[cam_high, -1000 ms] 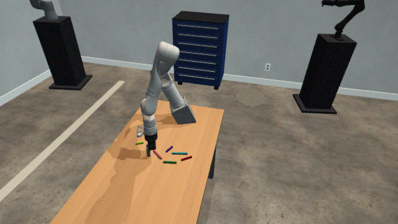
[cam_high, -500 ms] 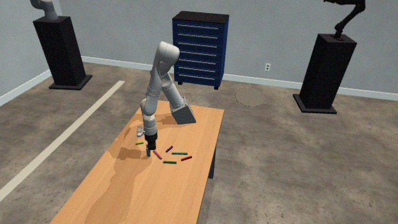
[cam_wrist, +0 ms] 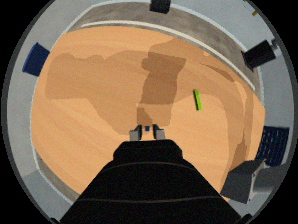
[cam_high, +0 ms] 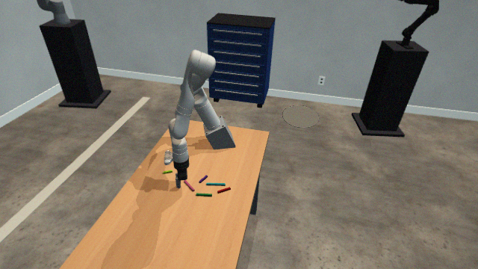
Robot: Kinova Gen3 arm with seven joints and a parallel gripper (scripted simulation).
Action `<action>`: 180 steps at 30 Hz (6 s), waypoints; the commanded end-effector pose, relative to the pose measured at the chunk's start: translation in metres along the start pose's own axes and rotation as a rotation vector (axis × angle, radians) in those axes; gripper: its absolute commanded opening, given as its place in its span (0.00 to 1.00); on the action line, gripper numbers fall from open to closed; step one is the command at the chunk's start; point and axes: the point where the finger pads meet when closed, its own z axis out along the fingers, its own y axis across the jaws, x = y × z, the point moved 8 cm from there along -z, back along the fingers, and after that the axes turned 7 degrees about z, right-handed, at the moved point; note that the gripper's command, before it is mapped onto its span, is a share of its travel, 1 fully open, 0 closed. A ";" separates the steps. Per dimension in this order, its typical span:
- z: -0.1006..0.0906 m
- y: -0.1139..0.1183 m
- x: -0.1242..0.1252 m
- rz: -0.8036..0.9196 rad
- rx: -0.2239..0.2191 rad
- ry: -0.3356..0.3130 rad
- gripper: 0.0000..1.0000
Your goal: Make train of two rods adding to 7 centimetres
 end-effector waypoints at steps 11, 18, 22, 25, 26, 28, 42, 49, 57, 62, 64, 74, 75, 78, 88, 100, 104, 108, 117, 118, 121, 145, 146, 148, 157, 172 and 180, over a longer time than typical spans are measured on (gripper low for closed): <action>0.000 -0.001 0.000 0.000 0.001 0.000 0.54; 0.000 -0.001 0.000 0.000 0.001 0.000 0.54; 0.000 -0.001 0.000 0.000 0.001 0.000 0.54; 0.000 -0.001 0.000 0.000 0.001 0.000 0.54; 0.000 -0.001 0.000 0.000 0.001 0.000 0.54; 0.000 -0.001 0.000 0.000 0.001 0.000 0.54; 0.000 -0.001 0.000 0.000 0.001 0.000 0.54; 0.000 -0.001 0.000 0.000 0.001 0.000 0.54; 0.004 -0.001 0.000 0.000 0.001 0.000 0.54; 0.009 -0.001 0.000 0.000 0.001 0.000 0.54; 0.011 -0.001 0.000 0.000 0.001 0.000 0.54; 0.016 -0.001 0.000 0.000 0.001 0.000 0.54; 0.016 -0.001 0.000 0.000 0.001 0.000 0.54; 0.017 -0.001 0.000 0.000 0.001 0.000 0.54; 0.017 -0.001 0.000 0.000 0.001 0.000 0.54; 0.017 -0.001 0.000 0.000 0.001 0.000 0.54; 0.017 -0.001 0.000 0.000 0.001 0.000 0.54; 0.017 -0.001 0.000 0.000 0.001 0.000 0.54; 0.017 -0.001 0.000 0.000 0.001 0.000 0.24; 0.017 -0.001 0.000 0.000 0.001 0.000 0.24; 0.017 -0.001 0.000 0.000 0.001 0.000 0.24; 0.017 -0.001 0.000 0.000 0.001 0.000 0.24; 0.017 -0.001 0.000 0.000 0.001 0.000 0.24; 0.016 -0.001 0.000 0.000 0.001 0.000 0.24; 0.001 -0.001 0.000 0.000 0.001 0.000 0.24; -0.061 -0.001 0.000 0.000 0.001 0.000 0.24; -0.079 -0.001 0.000 0.000 0.001 0.000 0.24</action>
